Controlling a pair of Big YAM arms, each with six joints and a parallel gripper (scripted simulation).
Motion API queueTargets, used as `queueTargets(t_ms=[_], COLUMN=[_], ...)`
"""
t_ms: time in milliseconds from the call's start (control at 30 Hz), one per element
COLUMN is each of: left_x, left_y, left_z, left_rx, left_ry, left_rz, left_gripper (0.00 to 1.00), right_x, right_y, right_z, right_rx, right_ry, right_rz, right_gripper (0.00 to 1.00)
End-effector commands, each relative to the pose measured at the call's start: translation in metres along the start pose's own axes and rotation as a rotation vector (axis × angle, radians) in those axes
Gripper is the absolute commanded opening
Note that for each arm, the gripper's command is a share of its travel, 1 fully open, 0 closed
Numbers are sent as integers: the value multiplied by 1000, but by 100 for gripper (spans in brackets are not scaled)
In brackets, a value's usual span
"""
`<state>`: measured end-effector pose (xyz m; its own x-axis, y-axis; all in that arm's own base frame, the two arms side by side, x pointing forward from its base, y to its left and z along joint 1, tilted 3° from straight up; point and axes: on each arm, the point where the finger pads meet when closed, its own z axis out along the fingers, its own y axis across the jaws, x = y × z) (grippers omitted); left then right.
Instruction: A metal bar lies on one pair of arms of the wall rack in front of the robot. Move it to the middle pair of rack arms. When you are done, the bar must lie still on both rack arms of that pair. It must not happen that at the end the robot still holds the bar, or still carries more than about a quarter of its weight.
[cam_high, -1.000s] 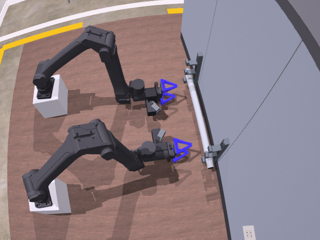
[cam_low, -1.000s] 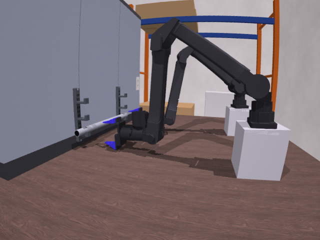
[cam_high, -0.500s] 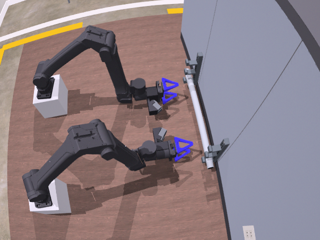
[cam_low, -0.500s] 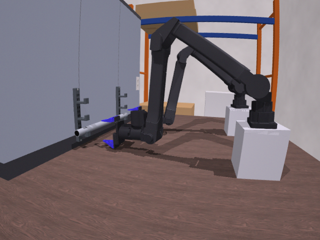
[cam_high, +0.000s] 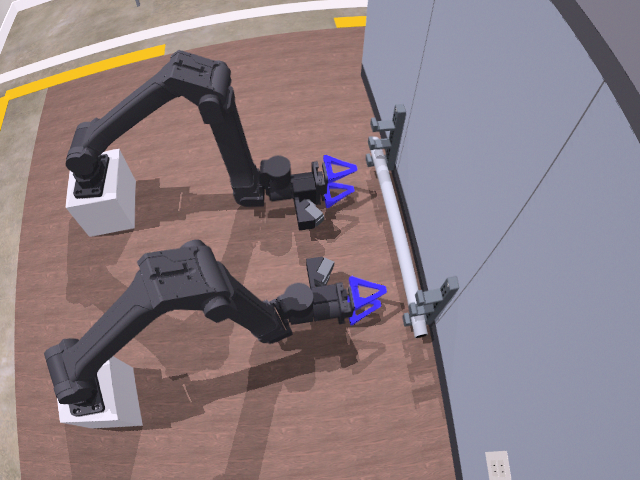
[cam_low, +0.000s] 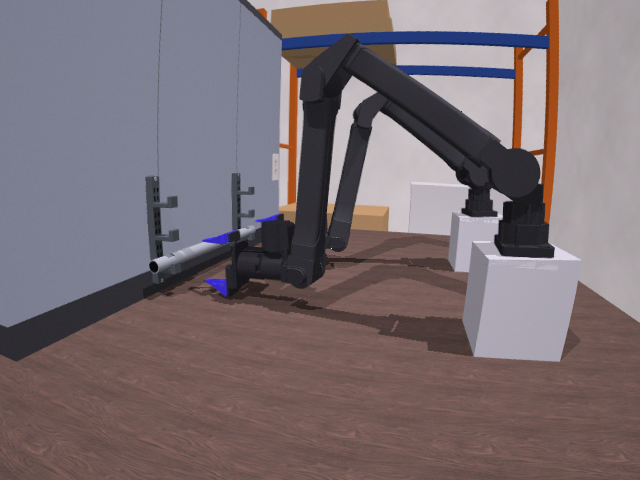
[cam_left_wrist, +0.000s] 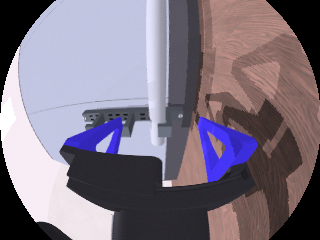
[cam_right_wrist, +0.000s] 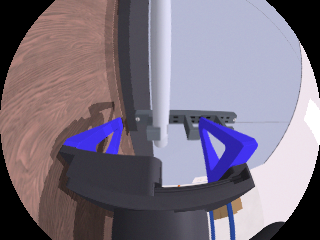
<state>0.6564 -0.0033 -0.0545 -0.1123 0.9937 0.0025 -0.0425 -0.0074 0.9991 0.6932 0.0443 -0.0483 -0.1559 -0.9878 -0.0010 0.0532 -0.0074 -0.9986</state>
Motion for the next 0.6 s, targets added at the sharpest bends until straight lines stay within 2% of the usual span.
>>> queueTargets(t_ms=[0, 567], left_x=[3, 3], left_y=[21, 24], left_z=[16, 19], left_rx=[-70, -79], left_ry=[7, 8], left_rz=[-8, -10], left_gripper=[100, 100], right_x=[7, 8], right_y=[-1, -1], right_z=[7, 9], right_rx=[36, 39], right_ry=[10, 11], right_rz=[8, 9], right_gripper=[100, 100])
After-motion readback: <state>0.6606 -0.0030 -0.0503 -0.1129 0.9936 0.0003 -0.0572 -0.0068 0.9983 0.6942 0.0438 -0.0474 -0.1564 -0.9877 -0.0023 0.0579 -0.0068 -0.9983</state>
